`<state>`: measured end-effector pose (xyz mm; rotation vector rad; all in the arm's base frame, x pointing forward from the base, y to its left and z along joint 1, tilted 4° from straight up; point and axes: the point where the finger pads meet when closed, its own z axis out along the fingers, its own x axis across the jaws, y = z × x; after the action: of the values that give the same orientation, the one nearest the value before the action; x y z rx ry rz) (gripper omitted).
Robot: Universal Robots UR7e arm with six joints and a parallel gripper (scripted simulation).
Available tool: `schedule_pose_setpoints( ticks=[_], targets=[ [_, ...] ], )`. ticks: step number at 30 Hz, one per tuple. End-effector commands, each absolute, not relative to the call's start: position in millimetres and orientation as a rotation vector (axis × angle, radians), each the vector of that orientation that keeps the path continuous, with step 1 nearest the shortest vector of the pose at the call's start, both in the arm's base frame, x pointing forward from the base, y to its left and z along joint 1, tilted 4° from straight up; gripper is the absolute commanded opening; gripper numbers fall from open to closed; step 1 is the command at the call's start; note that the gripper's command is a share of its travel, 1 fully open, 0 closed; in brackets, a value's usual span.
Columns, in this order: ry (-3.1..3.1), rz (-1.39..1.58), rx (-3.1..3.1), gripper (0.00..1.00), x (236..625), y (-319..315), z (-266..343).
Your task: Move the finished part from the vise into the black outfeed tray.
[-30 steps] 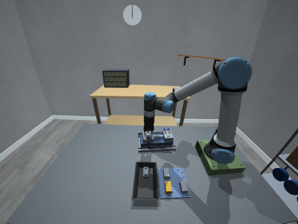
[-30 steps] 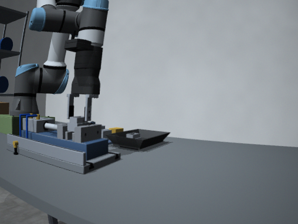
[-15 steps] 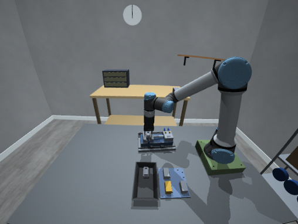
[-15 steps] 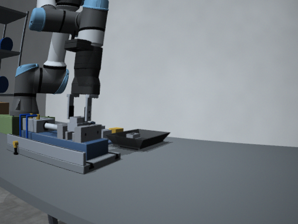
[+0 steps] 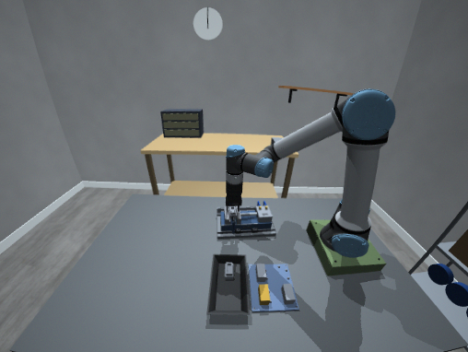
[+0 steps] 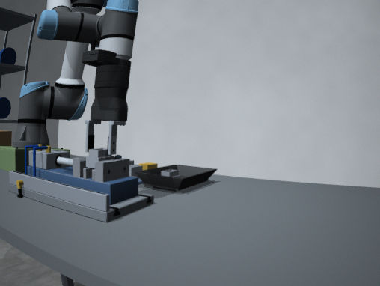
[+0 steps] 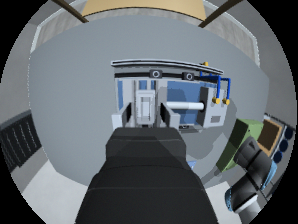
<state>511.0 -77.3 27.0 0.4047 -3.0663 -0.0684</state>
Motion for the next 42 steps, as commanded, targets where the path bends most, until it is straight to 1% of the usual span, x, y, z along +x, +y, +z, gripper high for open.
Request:
schedule_pose_setpoints(
  ticks=[1,11,12,42],
  targets=[
    [-3.068,-0.067,0.405,1.0,511.4,-77.5,27.6],
    [-3.068,-0.067,0.405,1.0,511.4,-77.5,27.6],
    [-3.068,-0.067,0.405,0.0,511.4,-77.5,27.6],
    [-3.068,-0.067,0.405,0.0,511.4,-77.5,27.6]
  ],
)
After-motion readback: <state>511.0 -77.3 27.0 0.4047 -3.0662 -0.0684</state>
